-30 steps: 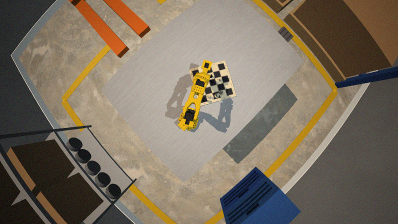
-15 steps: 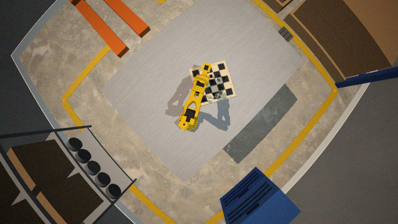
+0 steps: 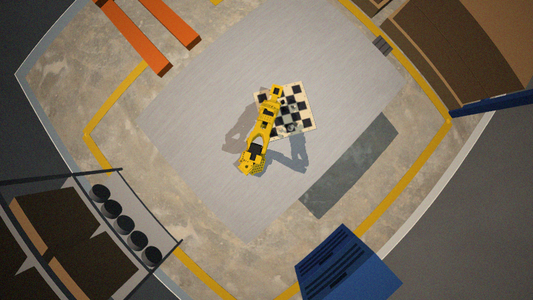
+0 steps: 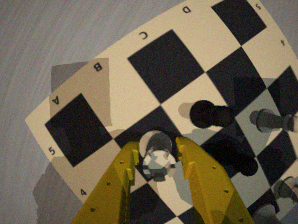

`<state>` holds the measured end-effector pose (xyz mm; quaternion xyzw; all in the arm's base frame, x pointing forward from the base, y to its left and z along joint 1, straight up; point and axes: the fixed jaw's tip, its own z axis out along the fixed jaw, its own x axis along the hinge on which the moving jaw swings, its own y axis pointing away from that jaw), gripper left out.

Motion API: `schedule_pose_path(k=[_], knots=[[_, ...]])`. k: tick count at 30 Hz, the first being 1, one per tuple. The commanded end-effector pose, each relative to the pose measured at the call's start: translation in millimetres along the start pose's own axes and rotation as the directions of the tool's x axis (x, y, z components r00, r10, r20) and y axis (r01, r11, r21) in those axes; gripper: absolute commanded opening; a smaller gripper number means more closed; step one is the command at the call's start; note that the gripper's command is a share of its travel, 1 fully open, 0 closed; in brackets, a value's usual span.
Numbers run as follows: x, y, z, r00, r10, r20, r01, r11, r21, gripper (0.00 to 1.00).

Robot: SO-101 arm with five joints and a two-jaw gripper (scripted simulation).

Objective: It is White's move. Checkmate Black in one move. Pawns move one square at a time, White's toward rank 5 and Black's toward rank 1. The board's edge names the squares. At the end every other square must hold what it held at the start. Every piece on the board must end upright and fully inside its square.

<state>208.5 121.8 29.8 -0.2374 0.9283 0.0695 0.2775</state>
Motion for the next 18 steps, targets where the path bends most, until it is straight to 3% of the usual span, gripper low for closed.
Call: schedule_pose_path(k=[1, 18], knots=[[8.6, -2.6, 4.3, 0.999, 0.019, -0.032, -0.019, 1.0, 0.006, 0.12], [16.9, -2.5, 7.8, 0.999, 0.019, -0.033, -0.019, 1.0, 0.006, 0.12]])
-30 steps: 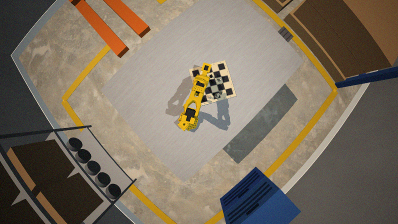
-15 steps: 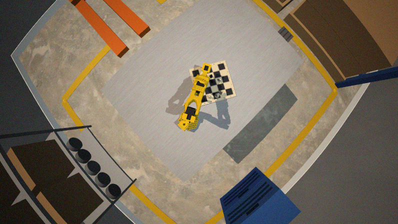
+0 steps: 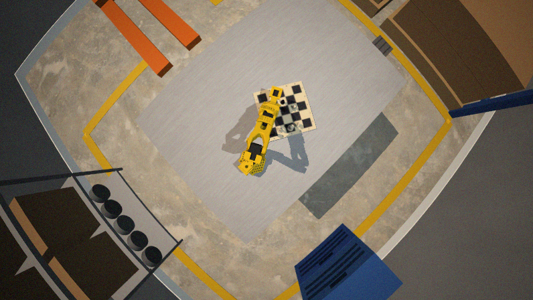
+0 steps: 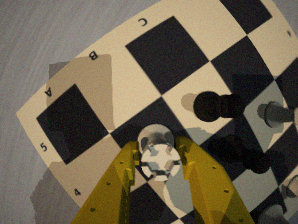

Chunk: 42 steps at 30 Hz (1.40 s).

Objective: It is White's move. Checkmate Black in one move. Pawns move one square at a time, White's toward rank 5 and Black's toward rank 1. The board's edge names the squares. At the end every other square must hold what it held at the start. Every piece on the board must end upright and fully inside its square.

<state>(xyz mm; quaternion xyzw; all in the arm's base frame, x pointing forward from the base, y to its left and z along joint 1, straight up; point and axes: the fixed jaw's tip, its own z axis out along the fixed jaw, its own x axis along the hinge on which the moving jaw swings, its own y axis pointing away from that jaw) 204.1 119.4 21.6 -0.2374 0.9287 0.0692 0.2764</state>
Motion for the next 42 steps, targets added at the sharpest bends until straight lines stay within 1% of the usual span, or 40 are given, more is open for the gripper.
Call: schedule_pose_path(k=[1, 22, 42], knots=[[8.3, -2.5, 3.7, 0.999, 0.019, -0.031, -0.019, 1.0, 0.006, 0.12], [8.3, -4.3, 3.7, 0.999, 0.019, -0.031, -0.018, 1.0, 0.01, 0.11], [8.3, -4.3, 3.7, 0.999, 0.019, -0.031, -0.018, 1.0, 0.01, 0.01]])
